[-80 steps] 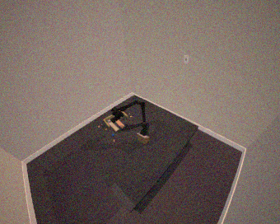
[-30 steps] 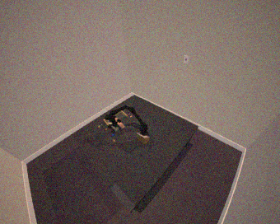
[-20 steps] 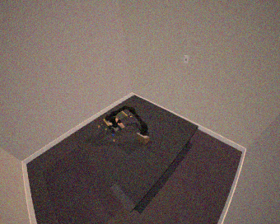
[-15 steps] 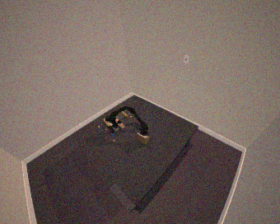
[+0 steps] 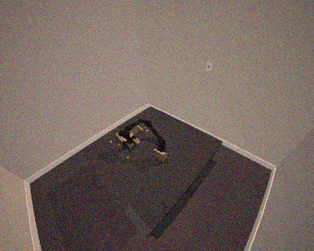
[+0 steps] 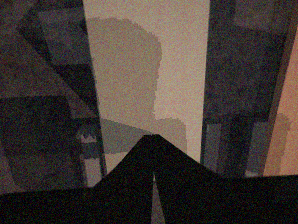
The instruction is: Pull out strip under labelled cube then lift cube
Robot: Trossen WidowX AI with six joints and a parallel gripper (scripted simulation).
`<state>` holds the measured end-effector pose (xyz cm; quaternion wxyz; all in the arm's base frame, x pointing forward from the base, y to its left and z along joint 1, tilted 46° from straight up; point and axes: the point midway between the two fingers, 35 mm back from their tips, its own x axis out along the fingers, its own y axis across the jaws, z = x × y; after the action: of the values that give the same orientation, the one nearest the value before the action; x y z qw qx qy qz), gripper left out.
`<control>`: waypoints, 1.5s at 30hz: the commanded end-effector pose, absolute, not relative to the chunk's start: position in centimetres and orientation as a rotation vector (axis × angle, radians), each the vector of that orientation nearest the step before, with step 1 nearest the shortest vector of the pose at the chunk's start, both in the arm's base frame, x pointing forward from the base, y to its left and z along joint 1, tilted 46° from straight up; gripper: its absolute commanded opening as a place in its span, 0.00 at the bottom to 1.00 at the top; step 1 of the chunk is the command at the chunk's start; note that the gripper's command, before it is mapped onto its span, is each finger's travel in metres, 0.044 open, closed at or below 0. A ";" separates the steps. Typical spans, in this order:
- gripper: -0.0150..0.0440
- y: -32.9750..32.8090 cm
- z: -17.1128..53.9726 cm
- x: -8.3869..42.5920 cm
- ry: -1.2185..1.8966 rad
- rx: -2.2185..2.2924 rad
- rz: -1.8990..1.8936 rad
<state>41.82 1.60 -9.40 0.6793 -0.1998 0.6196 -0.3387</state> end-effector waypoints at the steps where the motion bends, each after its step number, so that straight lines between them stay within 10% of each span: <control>1: 0.25 1.5 -9.4 41.8 1.391 -0.452 -0.761; 45: 0.25 1.2 -9.7 41.9 1.391 -0.452 -0.761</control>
<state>41.82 1.53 -9.58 0.6796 -0.2014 0.6193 -0.3376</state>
